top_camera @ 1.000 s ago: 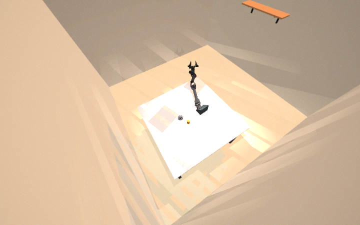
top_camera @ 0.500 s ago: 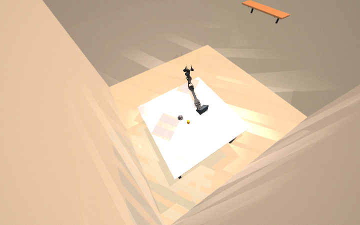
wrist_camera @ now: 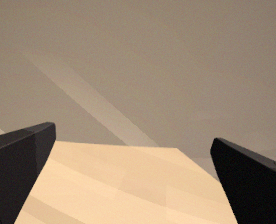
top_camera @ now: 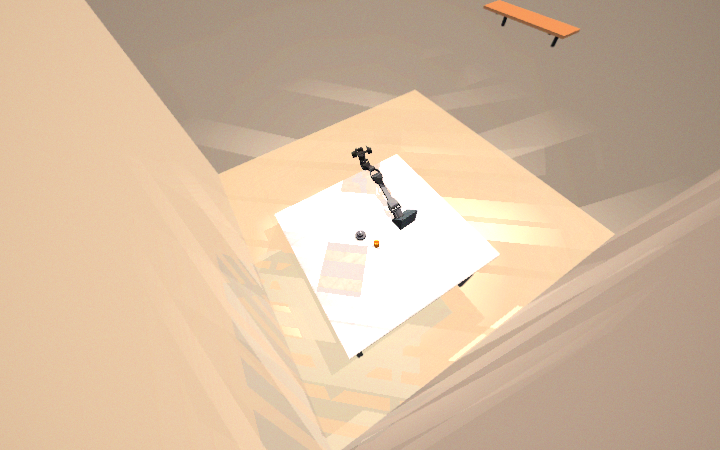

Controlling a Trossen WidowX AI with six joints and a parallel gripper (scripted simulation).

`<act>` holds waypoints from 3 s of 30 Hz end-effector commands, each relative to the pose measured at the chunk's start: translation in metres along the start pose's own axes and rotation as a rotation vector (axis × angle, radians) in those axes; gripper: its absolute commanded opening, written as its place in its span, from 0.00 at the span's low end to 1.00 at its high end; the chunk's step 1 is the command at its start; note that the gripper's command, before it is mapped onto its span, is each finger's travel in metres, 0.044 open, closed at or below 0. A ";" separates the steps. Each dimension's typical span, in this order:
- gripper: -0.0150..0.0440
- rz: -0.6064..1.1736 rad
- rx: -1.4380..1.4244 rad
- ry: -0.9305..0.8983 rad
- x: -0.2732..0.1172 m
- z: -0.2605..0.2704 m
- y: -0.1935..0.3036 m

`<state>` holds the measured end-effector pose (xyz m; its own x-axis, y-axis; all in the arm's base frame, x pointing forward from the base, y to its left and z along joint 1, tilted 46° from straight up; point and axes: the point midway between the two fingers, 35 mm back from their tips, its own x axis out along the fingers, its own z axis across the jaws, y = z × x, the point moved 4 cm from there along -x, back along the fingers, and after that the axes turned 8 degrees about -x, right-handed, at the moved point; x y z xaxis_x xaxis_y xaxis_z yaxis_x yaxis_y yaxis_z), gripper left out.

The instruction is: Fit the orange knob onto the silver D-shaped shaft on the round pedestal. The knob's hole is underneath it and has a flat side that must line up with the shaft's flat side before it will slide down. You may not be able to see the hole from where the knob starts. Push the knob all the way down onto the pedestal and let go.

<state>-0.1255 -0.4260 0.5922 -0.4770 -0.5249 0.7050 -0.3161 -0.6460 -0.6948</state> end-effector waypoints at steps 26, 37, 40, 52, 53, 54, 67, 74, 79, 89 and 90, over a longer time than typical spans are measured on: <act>1.00 0.479 0.154 -0.826 -0.244 0.274 -0.039; 1.00 0.556 0.037 -1.126 -0.359 0.316 -0.064; 1.00 0.581 -0.012 -1.240 -0.403 0.324 -0.072; 1.00 0.603 -0.298 -1.712 -0.582 0.316 -0.102; 1.00 0.594 -0.325 -1.756 -0.598 0.311 -0.106; 1.00 0.583 -0.353 -1.799 -0.613 0.306 -0.109; 1.00 0.308 -0.900 -2.290 -0.795 0.195 -0.134; 1.00 -0.067 -1.339 -2.457 -0.857 0.099 -0.137; 1.00 -0.449 -1.684 -2.464 -0.879 0.026 -0.134; 1.00 -1.073 -2.138 -2.238 -0.880 -0.069 -0.126; 1.00 -1.073 -2.138 -2.238 -0.879 -0.071 -0.125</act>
<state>0.2776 0.1604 0.0473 0.0545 -0.6980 -0.7140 0.0432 -0.7127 0.7001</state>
